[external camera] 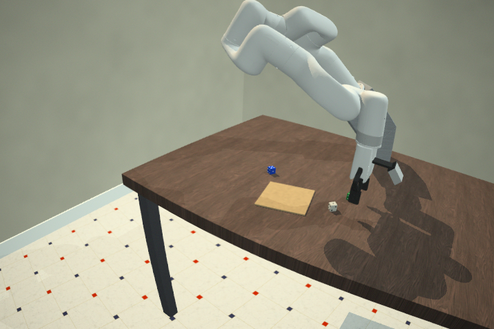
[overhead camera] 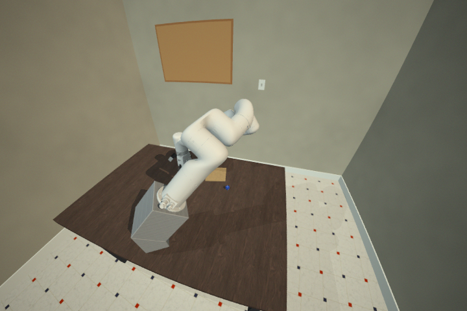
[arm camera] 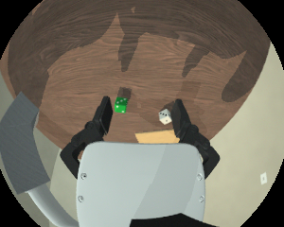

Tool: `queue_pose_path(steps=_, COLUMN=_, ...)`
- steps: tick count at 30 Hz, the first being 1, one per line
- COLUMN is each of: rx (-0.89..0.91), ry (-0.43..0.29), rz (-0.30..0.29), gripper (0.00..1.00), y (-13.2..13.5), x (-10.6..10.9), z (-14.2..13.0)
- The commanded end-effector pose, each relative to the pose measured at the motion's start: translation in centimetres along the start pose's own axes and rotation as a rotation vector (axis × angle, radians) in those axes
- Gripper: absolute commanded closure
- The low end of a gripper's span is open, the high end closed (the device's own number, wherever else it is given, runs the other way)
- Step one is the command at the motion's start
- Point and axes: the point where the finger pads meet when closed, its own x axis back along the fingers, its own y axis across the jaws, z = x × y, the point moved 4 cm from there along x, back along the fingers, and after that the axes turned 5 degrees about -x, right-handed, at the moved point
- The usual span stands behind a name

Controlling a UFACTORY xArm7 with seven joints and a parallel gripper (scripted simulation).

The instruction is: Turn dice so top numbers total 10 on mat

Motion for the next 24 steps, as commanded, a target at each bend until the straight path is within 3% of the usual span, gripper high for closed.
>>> queue_pose_path(steps=1, rx=-0.001, ry=0.003, rz=-0.004, gripper=0.00, y=-2.1, x=0.1, z=0.6)
queue_pose_path(steps=5, rx=-0.001, ry=0.003, rz=-0.004, gripper=0.00, y=-3.3, x=0.1, z=0.9)
queue_pose_path(steps=24, rx=-0.001, ry=0.003, rz=-0.004, gripper=0.00, y=-3.5, x=0.1, z=0.9)
